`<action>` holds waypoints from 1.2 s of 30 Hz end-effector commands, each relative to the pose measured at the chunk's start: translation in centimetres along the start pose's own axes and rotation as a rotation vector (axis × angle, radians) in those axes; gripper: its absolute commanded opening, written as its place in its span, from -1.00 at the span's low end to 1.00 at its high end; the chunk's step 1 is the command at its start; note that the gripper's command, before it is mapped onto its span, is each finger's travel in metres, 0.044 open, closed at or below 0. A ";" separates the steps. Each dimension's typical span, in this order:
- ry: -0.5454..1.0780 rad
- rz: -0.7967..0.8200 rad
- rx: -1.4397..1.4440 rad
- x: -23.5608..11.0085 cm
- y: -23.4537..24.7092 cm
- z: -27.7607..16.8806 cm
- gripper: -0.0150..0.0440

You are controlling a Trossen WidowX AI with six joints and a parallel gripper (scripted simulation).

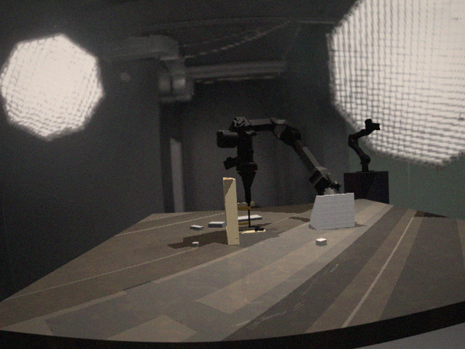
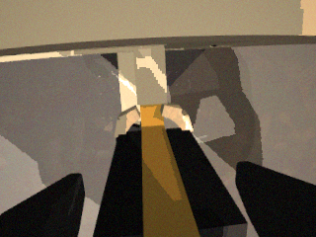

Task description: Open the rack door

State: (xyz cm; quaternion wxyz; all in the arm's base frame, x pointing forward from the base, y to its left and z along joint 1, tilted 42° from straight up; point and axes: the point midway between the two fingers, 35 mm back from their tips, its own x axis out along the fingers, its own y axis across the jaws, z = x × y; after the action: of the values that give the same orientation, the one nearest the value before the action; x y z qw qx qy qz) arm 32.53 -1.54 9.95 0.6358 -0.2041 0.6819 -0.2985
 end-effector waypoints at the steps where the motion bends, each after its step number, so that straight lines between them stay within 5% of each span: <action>1: 0.016 0.000 -0.011 0.8 0.0 -0.2 0.52; 9: 0.017 0.000 -0.011 0.8 0.0 -0.2 -0.10; 26: 0.017 0.000 -0.003 0.8 0.0 -0.2 -0.40; 36: 0.017 -0.004 0.456 0.9 0.0 -0.2 -0.40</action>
State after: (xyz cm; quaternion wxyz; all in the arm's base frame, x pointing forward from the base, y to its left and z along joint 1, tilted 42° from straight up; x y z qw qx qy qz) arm 32.35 -1.99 9.41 0.6550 -0.1042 0.6330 -0.3993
